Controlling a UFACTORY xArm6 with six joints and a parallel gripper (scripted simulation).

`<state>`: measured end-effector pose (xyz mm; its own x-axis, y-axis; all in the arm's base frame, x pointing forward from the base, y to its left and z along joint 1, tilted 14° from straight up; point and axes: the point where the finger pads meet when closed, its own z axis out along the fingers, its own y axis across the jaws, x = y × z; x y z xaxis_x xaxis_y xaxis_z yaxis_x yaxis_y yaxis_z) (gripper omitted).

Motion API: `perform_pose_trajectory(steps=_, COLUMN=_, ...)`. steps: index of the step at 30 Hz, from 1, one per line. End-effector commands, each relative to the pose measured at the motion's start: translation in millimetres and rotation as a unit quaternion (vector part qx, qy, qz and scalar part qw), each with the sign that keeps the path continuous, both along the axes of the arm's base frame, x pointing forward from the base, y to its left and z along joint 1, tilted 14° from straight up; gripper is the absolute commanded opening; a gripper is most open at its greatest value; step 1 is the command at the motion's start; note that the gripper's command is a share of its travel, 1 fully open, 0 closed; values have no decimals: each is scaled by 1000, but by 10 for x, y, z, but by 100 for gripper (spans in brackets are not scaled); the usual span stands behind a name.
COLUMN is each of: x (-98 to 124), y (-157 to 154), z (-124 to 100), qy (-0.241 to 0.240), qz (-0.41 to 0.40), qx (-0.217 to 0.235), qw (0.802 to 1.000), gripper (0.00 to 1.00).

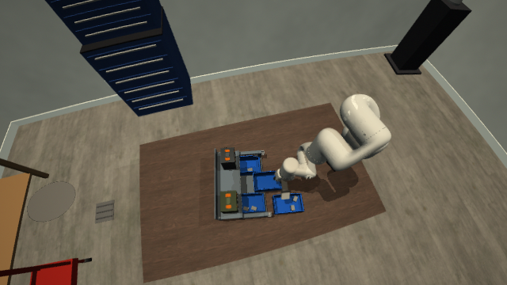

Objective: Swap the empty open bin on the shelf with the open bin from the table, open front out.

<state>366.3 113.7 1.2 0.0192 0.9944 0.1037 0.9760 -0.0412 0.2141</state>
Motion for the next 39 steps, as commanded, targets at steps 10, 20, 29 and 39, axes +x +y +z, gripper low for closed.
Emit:
perform_pose_trajectory(steps=10, x=-206, y=14, z=-39, qy=-2, qz=1, qx=5, qw=1000, gripper=0)
perform_pose_trajectory(steps=20, x=-279, y=17, z=-55, qy=-2, qz=1, qx=5, qw=1000, gripper=0)
perform_pose_trajectory(steps=29, x=-324, y=19, z=-65, qy=-2, qz=1, qx=5, qw=1000, gripper=0)
perform_pose_trajectory(steps=39, x=-347, y=20, z=-70, qy=-2, qz=1, qx=5, qw=1000, gripper=0)
